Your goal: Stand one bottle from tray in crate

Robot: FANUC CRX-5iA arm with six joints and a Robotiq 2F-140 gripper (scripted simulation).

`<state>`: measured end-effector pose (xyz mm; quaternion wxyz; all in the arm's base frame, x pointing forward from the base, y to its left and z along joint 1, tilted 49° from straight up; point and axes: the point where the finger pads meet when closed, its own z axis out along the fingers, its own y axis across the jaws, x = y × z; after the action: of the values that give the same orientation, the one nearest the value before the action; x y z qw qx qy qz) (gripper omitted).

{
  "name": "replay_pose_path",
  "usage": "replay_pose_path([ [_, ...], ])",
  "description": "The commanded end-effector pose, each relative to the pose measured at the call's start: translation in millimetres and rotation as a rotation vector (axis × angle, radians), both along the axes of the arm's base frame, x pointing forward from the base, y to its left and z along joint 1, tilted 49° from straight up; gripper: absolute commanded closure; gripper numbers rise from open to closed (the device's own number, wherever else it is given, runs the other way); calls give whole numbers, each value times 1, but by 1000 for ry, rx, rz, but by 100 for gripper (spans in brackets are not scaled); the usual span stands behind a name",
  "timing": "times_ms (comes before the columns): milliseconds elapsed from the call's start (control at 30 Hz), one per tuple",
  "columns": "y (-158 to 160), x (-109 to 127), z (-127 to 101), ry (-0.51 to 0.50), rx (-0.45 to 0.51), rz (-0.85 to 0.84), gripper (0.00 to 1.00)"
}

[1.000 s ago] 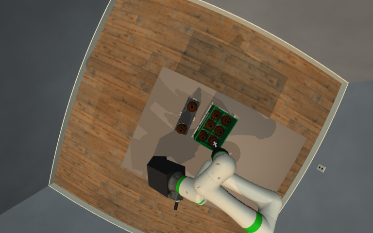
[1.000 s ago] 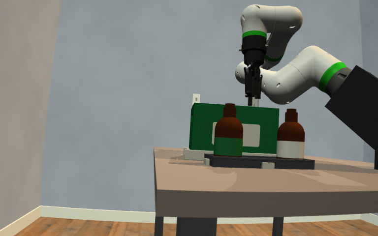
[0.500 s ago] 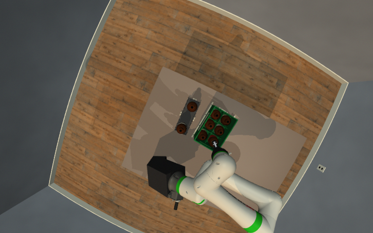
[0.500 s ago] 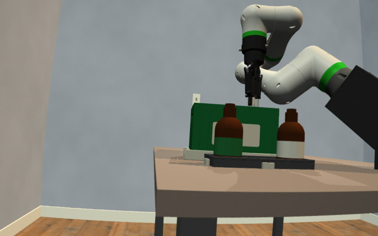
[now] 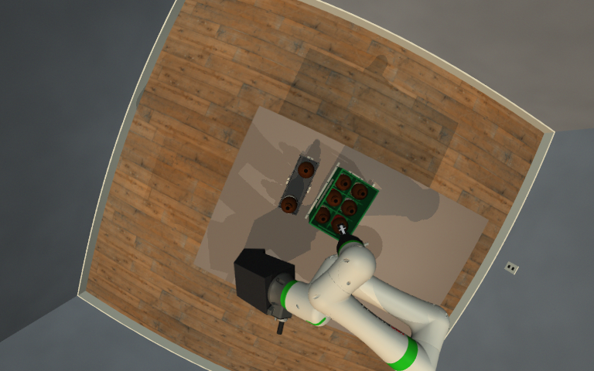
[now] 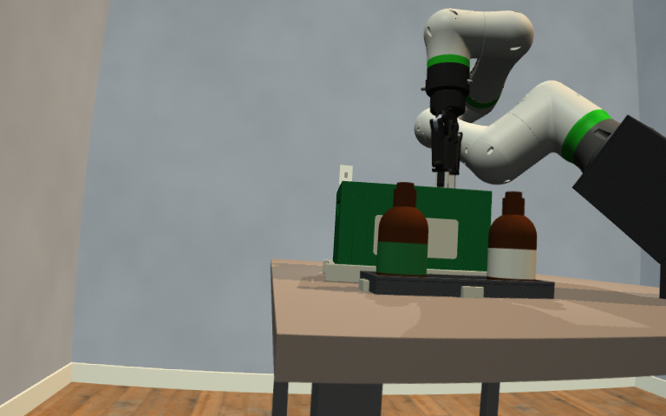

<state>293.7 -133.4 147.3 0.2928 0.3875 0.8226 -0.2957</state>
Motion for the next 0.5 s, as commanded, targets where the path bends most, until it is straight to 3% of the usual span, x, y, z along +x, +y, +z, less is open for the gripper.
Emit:
replay_pose_path([
  [0, 0, 0, 0, 0, 0, 0, 100],
  [467, -4, 1, -3, 0, 0, 0, 100],
])
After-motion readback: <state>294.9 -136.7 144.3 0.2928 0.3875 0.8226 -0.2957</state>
